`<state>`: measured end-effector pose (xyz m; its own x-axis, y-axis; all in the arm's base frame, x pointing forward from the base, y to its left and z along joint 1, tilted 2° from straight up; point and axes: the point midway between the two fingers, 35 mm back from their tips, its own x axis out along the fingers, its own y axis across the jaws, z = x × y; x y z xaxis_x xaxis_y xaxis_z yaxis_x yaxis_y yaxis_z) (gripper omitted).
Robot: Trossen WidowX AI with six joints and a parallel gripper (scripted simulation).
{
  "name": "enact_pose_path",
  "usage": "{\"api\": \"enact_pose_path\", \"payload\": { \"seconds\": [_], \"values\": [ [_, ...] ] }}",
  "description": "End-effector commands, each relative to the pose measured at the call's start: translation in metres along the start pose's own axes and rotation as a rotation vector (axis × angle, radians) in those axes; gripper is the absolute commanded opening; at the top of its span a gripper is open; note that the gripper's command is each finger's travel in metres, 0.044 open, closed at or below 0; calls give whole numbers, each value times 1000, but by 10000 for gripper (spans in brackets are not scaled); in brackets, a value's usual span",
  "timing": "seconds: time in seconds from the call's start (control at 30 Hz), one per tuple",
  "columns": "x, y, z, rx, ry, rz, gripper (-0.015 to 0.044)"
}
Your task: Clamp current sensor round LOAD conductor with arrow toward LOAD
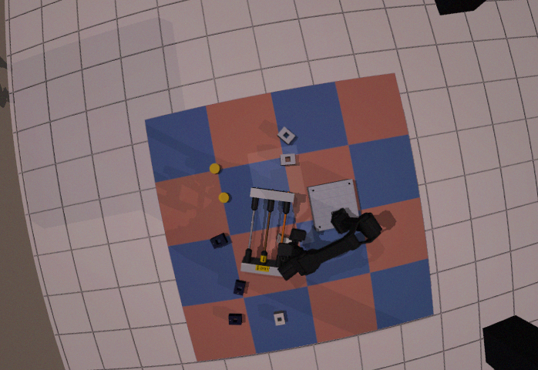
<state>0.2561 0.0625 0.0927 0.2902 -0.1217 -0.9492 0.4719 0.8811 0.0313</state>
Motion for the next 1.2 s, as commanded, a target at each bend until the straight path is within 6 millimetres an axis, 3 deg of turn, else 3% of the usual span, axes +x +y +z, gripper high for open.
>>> {"api": "enact_pose_path", "payload": {
  "seconds": [0.0,0.83,1.03,1.17],
  "values": [
    [10,-2,-1,3,4,-11,327],
    [50,-4,-2,3,3,-11,327],
    [53,-4,-3,3,3,-11,327],
    [49,-3,0,9,-5,-7,222]
  ]
}}
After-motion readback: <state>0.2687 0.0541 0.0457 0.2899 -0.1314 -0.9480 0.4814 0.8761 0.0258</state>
